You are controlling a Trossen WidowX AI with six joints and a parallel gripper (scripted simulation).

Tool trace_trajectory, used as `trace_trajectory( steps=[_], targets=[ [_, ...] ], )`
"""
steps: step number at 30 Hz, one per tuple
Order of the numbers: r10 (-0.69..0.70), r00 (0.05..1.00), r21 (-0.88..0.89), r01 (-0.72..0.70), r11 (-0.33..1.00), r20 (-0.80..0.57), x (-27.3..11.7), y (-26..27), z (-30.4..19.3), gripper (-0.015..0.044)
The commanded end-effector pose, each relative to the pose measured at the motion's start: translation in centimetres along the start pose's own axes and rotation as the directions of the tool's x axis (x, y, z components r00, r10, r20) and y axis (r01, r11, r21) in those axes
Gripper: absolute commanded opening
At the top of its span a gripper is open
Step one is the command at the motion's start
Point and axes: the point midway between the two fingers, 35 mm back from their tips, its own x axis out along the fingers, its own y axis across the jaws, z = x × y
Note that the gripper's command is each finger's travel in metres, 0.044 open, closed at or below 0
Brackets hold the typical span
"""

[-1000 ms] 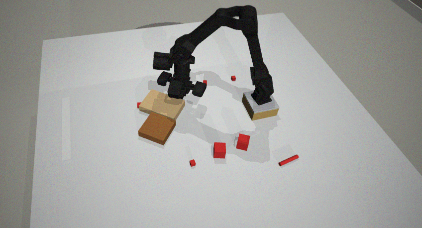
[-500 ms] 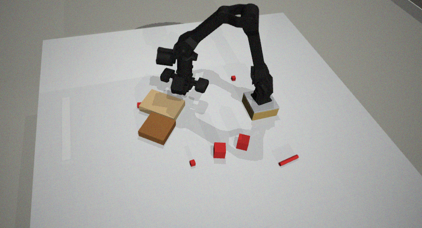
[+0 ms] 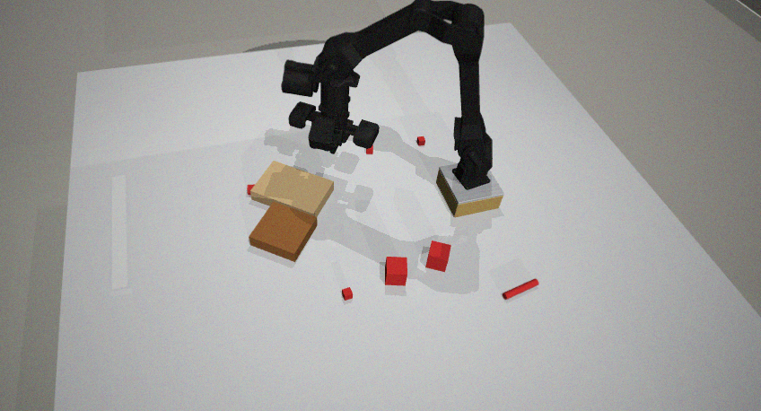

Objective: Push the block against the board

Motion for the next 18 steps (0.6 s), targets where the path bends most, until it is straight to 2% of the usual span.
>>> trace_trajectory(
  steps=[1, 9, 18],
  targets=[
    [0.0, 1.0, 0.006, 0.0, 1.0, 0.0, 0.0, 0.0, 0.1, 0.0],
    [0.0, 1.0, 0.255, -0.002, 0.967, 0.004, -0.2, -0.2, 3.4, 0.0],
    [0.002, 1.0, 0.537, -0.006, 0.843, 0.009, -0.4, 0.1, 7.7, 0.0]
  ],
)
